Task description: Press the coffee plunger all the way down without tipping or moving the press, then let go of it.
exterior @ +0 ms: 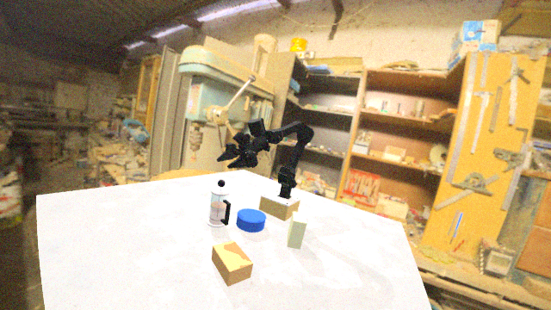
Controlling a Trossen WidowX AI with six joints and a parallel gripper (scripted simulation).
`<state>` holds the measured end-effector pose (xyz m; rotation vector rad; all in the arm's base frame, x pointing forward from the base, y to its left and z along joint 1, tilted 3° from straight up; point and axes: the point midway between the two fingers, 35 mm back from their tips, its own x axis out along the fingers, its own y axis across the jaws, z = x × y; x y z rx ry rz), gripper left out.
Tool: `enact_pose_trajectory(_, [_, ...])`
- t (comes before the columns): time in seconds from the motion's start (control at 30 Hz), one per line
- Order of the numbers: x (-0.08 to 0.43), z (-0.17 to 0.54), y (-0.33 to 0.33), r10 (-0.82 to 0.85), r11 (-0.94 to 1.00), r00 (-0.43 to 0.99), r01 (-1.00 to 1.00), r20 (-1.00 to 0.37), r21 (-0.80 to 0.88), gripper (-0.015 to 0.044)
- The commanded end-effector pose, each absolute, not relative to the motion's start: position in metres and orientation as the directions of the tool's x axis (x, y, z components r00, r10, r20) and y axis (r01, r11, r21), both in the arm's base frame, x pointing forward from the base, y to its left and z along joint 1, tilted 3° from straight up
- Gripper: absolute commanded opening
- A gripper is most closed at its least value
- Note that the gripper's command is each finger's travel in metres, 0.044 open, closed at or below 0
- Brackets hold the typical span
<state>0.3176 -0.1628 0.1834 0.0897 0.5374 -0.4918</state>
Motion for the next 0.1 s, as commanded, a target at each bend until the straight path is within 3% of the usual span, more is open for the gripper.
enact_pose_trajectory(0.0, [0.3151, 0.1855, -0.1621, -0.430, 0.878, 0.744, 0.477, -0.512, -0.043, 0.0440])
enact_pose_trajectory(0.07, [0.3151, 0.1855, -0.1621, -0.430, 0.878, 0.744, 0.477, -0.512, -0.043, 0.0440])
